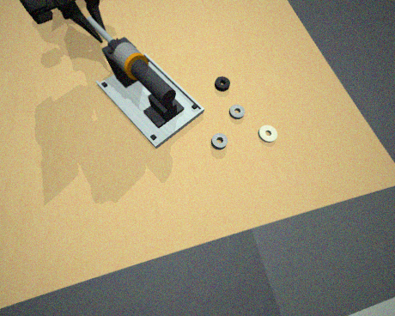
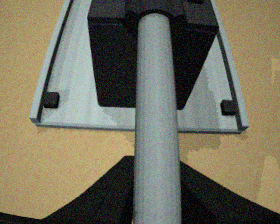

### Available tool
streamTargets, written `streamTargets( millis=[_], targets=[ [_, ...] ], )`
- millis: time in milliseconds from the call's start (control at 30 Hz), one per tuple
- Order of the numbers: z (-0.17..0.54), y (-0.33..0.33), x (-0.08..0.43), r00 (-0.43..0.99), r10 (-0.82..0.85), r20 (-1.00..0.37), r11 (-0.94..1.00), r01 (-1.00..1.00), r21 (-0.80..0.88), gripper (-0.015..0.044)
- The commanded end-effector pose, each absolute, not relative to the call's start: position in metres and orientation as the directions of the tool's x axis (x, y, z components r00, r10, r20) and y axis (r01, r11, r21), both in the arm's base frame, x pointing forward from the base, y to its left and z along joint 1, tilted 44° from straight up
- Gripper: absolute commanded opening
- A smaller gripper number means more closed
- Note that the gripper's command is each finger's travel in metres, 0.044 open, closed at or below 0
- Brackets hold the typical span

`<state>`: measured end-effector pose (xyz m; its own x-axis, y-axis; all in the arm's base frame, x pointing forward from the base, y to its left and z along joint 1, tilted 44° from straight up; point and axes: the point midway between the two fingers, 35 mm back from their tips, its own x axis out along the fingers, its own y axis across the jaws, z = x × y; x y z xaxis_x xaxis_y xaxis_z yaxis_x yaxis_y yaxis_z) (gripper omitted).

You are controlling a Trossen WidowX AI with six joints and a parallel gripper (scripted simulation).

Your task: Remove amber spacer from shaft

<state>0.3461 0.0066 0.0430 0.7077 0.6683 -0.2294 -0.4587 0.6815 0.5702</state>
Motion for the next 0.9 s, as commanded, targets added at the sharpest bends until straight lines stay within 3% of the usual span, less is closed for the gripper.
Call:
streamTargets(
  millis=[0, 867],
  targets=[
    [0.0424, 0.0062, 0.3448, 0.707, 0.67, -0.229, 0.681, -0.46, 0.57, 0.0],
    [0.0417, 0.0059, 0.3434, 0.707, 0.668, -0.23, 0.681, -0.458, 0.571, 0.0]
  ],
)
